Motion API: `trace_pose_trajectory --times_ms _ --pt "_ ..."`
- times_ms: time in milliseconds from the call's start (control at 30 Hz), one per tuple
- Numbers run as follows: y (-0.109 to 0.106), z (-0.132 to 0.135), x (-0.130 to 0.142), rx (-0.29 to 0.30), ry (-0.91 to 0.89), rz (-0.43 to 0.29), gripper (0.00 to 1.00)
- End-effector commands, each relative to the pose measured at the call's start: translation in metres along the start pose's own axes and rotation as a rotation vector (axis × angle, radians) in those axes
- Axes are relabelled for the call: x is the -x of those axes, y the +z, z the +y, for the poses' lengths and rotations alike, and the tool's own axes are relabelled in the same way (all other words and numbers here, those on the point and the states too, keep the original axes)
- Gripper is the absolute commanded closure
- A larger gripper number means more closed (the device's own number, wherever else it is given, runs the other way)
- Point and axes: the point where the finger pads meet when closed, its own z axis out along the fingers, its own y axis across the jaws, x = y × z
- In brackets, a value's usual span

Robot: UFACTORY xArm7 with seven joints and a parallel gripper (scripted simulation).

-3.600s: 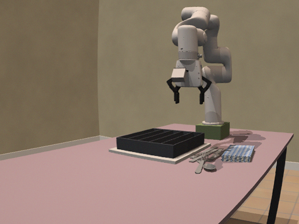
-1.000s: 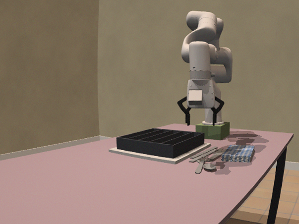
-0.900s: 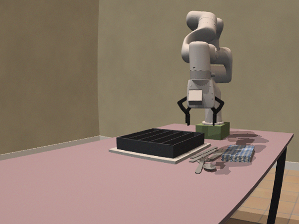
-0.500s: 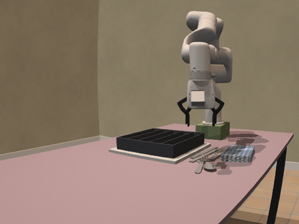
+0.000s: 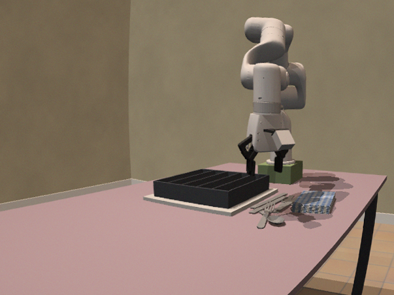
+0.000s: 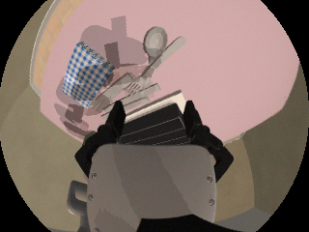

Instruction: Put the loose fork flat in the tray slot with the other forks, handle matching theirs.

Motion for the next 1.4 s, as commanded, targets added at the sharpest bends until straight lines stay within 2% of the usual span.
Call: trace_pose_trajectory --times_ms 0,400,467,500,967,1033,1067,1300,1333,1367 --pt "0.006 0.001 -0.002 -0.008 -0.279 0.011 0.00" --pt "0.027 0.000 -0.008 0.013 -0.844 -0.006 0.00" --pt "0.027 0.000 -0.008 0.013 -0.844 -0.006 0.00" --pt "0.029 0.000 -0.009 0.017 -0.986 -0.009 0.00" --pt "0.035 0.001 -0.016 0.048 -1.624 -0.023 0.00" --pt "0.035 0.001 -0.016 0.048 -1.624 -0.023 0.00" --pt "0.035 0.001 -0.017 0.052 -1.764 -0.023 0.00" --pt "0.035 0.001 -0.017 0.058 -2.061 -0.013 0.00" --pt "0.035 0.001 -0.017 0.058 -2.107 -0.009 0.70" --pt "0.035 0.001 -0.017 0.057 -2.153 -0.004 0.70"
